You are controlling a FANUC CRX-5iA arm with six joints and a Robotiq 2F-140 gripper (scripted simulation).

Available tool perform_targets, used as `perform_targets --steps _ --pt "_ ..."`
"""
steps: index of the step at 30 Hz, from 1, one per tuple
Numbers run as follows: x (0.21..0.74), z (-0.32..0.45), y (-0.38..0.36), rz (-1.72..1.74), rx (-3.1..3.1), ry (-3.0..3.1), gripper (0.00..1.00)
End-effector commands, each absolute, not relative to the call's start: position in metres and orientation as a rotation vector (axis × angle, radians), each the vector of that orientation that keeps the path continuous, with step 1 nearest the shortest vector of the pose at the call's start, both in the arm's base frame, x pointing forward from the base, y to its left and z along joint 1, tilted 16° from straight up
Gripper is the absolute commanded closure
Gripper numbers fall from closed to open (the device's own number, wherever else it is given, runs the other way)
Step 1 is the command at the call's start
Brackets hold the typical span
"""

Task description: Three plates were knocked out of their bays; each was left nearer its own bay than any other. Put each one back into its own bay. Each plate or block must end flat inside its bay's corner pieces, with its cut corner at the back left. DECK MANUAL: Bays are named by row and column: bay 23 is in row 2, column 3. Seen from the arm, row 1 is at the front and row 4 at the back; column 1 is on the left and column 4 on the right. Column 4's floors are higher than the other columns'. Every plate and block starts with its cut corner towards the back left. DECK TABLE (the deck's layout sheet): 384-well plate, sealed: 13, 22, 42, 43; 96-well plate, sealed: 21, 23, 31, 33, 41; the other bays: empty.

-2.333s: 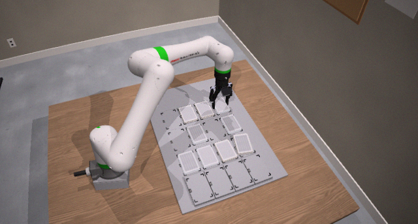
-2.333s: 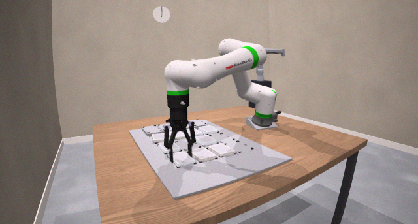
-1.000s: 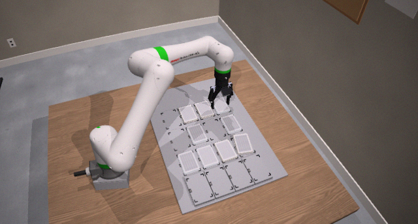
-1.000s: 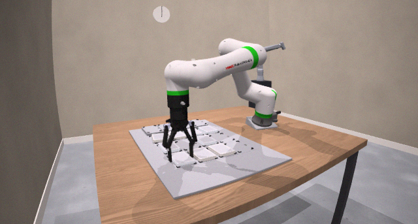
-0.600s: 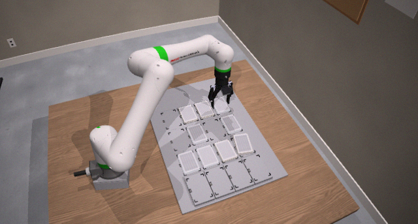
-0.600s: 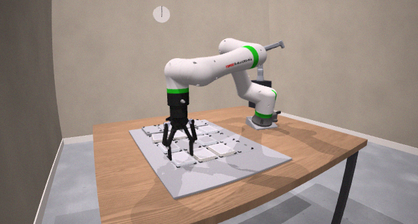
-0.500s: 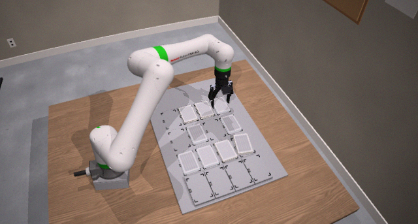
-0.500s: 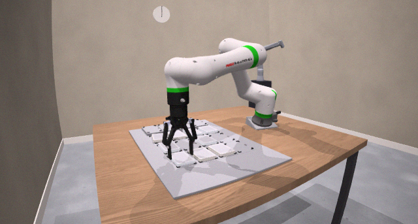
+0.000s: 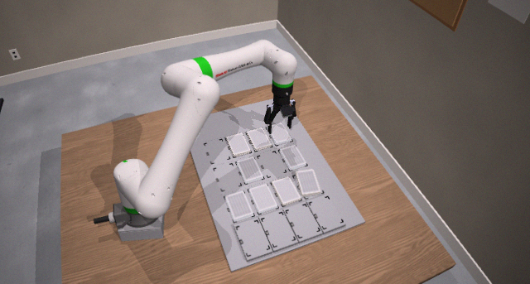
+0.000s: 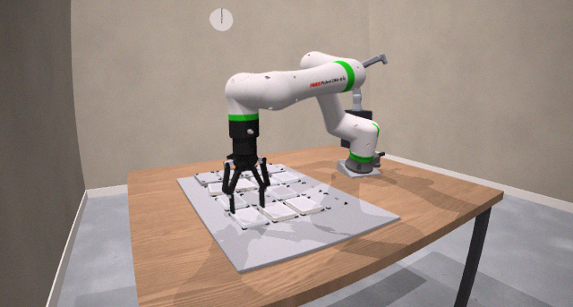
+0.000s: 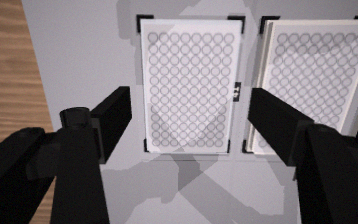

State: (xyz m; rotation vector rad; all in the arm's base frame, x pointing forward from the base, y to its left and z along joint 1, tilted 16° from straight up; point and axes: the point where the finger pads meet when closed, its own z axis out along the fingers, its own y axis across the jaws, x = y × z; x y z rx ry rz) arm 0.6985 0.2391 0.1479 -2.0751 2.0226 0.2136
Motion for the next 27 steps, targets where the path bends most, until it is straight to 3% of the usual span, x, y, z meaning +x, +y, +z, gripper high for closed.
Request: perform_targets --steps 1,27 --pt "0.699 0.153 0.238 0.211 -2.074 2.022 0.3" --pt "0.699 0.154 0.212 0.245 -1.874 2.225 0.3"
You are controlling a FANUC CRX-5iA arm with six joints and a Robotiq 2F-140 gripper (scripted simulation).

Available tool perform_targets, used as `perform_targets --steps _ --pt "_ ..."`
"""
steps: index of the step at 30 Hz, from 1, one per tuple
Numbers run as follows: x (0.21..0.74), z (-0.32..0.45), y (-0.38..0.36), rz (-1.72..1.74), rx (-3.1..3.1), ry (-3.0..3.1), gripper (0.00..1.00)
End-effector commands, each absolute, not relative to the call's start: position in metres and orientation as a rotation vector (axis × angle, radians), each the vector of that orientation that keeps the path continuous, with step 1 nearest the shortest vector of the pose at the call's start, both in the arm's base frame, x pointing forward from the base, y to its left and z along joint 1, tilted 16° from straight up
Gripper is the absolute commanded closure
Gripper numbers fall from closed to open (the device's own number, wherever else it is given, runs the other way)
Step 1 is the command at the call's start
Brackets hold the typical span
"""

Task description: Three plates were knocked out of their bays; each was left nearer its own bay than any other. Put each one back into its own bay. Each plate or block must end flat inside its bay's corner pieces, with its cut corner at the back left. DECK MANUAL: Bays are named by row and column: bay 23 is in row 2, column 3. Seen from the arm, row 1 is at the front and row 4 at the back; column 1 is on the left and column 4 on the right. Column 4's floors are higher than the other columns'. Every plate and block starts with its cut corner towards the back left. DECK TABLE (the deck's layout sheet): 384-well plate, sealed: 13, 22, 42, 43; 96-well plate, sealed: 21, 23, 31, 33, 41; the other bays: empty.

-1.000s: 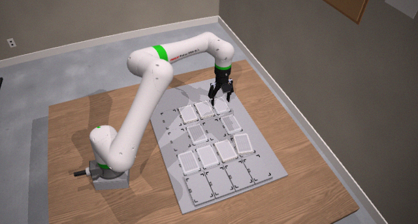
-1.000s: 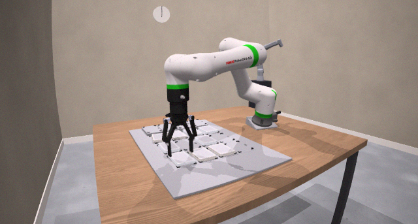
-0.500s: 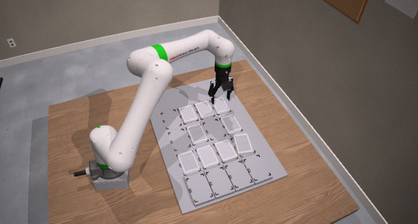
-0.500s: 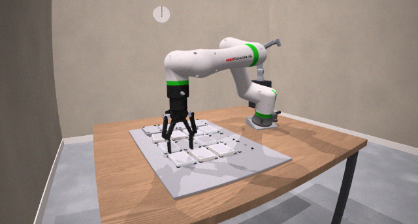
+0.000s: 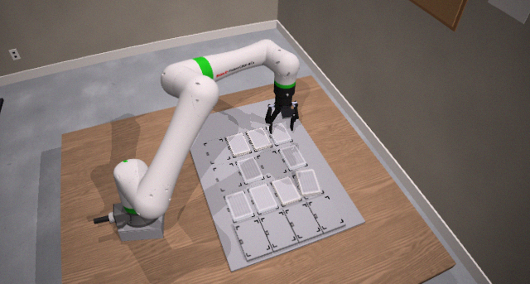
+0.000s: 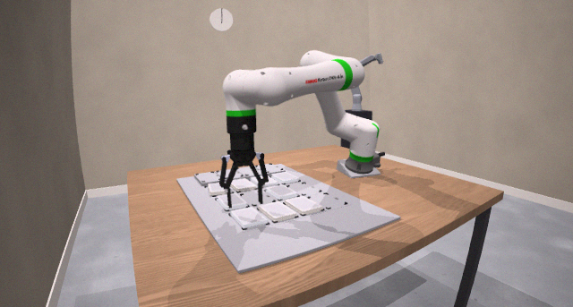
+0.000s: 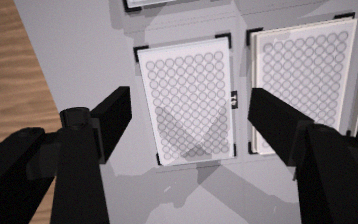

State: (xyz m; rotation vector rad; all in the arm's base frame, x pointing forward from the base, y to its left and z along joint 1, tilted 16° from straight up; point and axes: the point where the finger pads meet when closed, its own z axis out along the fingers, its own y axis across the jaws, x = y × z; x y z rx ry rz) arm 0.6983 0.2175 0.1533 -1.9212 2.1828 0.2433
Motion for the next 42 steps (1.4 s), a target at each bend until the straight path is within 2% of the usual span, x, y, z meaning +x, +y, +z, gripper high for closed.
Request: perform_targets --steps 1,42 --pt "0.699 0.152 0.209 0.245 -1.874 2.225 0.3" --pt "0.704 0.113 0.066 0.245 -1.874 2.225 0.3"
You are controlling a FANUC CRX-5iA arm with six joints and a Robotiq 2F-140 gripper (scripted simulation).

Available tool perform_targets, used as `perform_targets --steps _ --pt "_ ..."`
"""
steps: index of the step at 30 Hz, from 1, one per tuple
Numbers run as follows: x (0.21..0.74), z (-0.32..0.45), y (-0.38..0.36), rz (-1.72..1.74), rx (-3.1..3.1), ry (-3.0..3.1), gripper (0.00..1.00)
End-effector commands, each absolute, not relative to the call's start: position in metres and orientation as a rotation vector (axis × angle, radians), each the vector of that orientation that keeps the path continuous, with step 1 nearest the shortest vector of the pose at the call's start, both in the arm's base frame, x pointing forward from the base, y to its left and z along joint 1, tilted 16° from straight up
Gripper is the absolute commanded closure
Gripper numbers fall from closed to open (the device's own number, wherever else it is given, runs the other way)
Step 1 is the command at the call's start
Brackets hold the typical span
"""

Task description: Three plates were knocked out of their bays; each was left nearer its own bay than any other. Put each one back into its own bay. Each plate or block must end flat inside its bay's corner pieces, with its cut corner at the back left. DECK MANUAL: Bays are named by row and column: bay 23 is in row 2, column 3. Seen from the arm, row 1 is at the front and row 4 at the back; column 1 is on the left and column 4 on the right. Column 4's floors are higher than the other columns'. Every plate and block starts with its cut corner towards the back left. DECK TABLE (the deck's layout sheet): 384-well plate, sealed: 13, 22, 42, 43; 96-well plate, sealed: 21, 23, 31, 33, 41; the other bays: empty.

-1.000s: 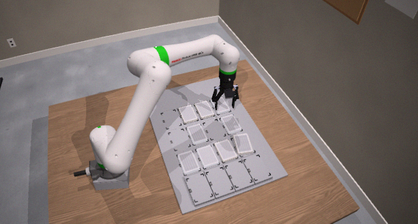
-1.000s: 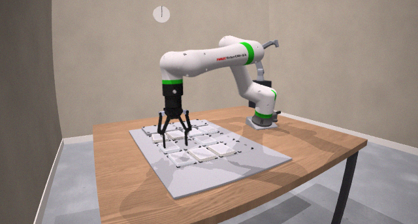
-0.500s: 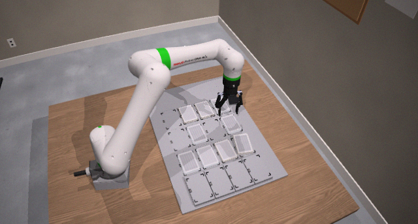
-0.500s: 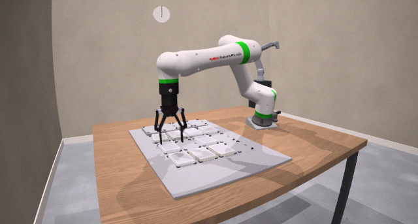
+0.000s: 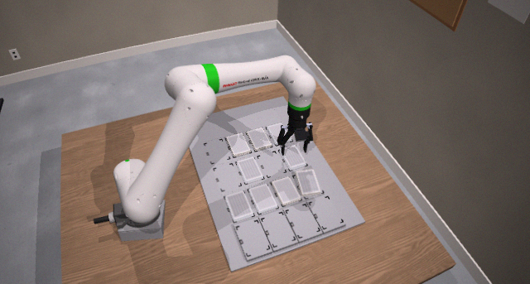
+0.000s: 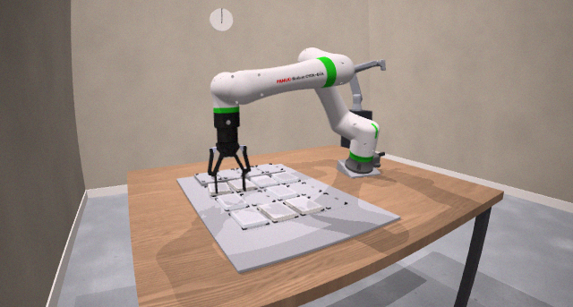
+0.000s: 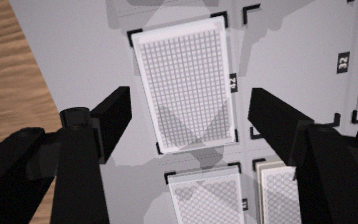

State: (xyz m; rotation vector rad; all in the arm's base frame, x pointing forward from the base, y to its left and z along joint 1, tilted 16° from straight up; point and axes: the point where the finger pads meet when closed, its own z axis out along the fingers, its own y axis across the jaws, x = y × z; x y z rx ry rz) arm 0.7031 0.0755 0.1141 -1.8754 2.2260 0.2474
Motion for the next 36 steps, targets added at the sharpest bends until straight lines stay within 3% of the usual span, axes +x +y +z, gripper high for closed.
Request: perform_targets --steps 1,36 --pt "0.704 0.112 0.062 0.245 -1.874 2.225 0.3" --pt "0.708 0.079 -0.057 0.245 -1.875 2.225 0.3"
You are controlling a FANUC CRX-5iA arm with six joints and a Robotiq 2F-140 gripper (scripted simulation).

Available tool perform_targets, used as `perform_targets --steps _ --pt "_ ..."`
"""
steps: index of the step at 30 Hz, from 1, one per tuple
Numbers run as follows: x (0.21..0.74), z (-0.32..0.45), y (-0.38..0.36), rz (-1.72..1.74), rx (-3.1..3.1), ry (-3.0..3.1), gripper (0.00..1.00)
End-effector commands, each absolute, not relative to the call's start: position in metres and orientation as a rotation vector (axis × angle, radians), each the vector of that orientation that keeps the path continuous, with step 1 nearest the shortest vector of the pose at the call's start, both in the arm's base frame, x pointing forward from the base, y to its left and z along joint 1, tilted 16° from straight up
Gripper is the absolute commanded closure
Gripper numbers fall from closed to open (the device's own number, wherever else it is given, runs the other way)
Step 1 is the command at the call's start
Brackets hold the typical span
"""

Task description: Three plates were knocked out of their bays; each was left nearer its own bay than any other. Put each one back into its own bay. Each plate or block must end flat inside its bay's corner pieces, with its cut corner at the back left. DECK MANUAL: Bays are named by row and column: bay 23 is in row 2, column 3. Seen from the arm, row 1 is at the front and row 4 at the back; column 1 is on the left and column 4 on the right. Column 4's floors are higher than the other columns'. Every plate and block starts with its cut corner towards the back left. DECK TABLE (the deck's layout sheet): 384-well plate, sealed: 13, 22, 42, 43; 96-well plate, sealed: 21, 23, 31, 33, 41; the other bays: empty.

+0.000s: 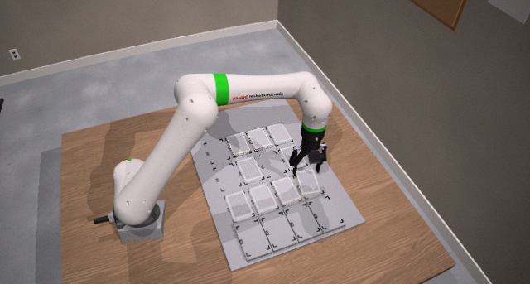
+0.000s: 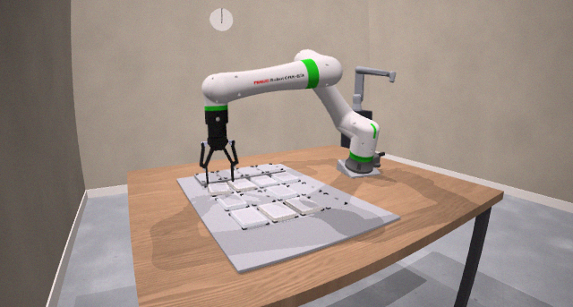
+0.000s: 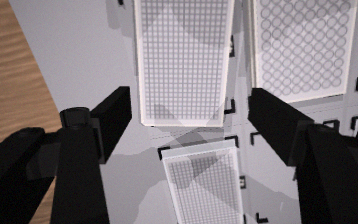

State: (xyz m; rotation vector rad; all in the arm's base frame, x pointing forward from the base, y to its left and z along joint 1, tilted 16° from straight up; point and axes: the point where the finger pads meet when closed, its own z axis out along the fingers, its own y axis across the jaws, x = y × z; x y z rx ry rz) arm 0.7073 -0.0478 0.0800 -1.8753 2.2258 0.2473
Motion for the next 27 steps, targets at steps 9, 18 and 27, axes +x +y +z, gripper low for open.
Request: perform_targets --steps 9,18,27 --pt "0.709 0.074 -0.075 0.244 -1.875 2.225 0.3" --pt "0.709 0.068 -0.074 0.245 -1.875 2.225 0.3" --pt "0.71 0.059 -0.071 0.245 -1.875 2.225 0.3"
